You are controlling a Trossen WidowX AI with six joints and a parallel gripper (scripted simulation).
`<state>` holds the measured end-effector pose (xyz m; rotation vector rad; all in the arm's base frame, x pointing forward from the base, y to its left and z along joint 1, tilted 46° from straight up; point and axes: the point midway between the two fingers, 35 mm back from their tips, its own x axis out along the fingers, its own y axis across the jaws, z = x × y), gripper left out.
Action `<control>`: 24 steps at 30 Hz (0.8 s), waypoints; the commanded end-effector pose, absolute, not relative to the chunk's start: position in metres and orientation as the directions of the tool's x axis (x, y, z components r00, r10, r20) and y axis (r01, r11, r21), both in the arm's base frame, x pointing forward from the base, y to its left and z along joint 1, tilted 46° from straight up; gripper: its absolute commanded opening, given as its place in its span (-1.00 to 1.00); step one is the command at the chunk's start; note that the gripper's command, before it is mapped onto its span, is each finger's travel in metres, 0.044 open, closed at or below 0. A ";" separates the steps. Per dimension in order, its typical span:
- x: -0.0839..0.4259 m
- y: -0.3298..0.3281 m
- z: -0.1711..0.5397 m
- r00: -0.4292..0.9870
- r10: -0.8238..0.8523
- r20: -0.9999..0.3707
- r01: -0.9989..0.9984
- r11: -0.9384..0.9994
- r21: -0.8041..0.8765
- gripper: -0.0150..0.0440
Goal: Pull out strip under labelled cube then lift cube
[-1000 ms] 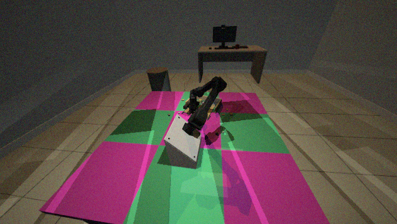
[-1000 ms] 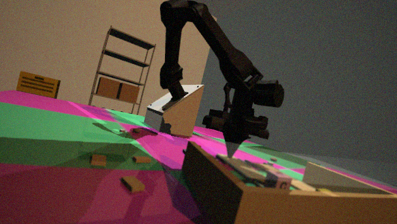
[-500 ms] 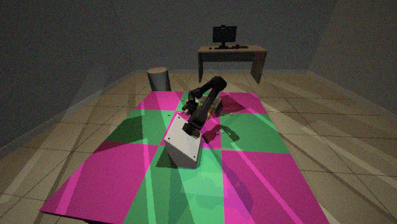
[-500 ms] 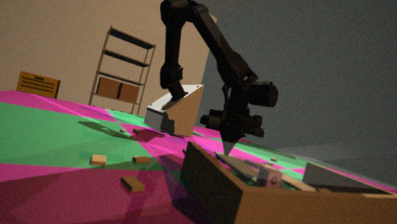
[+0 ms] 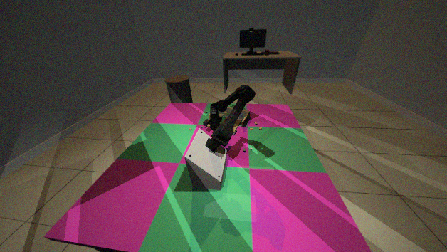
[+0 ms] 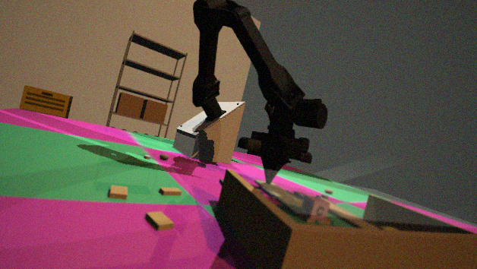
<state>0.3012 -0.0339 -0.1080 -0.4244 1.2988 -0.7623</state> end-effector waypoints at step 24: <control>0.256 -0.032 -0.119 0.056 -0.709 -0.703 0.258 0.691 -0.675 -0.49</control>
